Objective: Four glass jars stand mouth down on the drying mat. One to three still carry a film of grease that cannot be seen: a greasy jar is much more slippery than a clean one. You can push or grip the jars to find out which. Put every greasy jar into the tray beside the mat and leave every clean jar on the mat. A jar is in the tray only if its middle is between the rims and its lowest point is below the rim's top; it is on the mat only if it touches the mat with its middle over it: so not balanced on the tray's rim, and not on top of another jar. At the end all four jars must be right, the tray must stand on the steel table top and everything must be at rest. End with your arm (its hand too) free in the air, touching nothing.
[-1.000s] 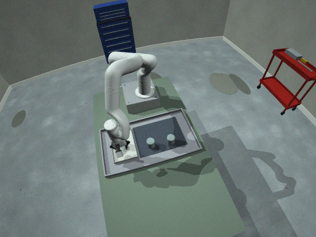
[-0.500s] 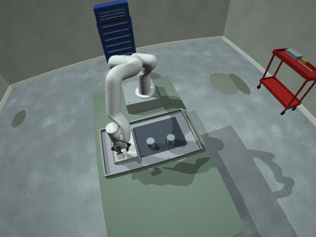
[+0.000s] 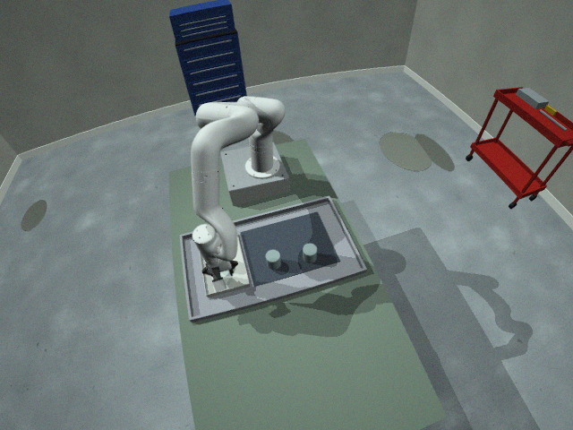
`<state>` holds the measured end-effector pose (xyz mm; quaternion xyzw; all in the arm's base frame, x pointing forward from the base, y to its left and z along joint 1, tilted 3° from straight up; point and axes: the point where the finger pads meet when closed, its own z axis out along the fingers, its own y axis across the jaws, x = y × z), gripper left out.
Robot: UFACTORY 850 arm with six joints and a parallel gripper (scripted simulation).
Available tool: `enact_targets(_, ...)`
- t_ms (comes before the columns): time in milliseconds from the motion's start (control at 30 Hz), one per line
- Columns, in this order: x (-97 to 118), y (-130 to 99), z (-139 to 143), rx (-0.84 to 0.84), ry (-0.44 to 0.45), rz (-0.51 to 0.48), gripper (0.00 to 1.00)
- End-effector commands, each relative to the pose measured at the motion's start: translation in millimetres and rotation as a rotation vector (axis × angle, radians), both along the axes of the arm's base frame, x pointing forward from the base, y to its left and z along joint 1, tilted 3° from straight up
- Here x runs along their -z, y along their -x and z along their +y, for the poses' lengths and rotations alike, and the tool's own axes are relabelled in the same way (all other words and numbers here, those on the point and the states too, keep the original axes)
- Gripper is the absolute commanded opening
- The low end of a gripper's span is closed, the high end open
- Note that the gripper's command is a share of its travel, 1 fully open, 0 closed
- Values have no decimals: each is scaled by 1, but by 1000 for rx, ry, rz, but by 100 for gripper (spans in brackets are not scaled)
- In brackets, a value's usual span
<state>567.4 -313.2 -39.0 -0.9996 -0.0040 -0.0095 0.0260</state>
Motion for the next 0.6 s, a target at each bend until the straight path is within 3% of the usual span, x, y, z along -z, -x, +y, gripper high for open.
enact_targets(0, 5, -1, 0, 0, 1, -2, 0)
enact_targets(567, 20, -1, 1, 0, 1, -2, 0)
